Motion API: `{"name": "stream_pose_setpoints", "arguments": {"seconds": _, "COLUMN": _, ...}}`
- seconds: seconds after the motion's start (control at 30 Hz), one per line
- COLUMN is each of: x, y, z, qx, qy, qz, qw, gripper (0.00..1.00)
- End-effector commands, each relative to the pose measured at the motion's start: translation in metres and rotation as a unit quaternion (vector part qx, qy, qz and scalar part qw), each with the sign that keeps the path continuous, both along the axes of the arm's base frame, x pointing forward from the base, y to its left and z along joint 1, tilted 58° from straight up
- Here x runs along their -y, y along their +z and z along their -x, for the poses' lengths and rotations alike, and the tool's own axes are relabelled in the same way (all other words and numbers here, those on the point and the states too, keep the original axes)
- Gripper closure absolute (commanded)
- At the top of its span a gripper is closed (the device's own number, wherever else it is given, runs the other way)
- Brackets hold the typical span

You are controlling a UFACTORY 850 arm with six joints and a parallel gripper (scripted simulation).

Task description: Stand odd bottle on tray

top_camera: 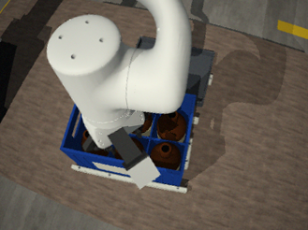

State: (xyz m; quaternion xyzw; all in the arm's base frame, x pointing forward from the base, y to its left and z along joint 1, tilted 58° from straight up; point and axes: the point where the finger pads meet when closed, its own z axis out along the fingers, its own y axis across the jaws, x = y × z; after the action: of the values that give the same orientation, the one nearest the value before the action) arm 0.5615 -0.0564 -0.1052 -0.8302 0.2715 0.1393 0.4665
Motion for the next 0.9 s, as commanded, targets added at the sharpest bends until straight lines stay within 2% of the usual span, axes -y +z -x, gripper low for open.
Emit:
{"name": "stream_pose_setpoints", "arguments": {"seconds": 0.0, "x": 0.0, "y": 0.0, "z": -0.001, "qx": 0.001, "qy": 0.0, "qz": 0.0, "qw": 1.0, "gripper": 0.35}}
{"name": "stream_pose_setpoints", "arguments": {"seconds": 0.87, "x": -0.017, "y": -0.01, "z": -0.001, "qx": 0.001, "qy": 0.0, "qz": 0.0, "qw": 1.0, "gripper": 0.35}}
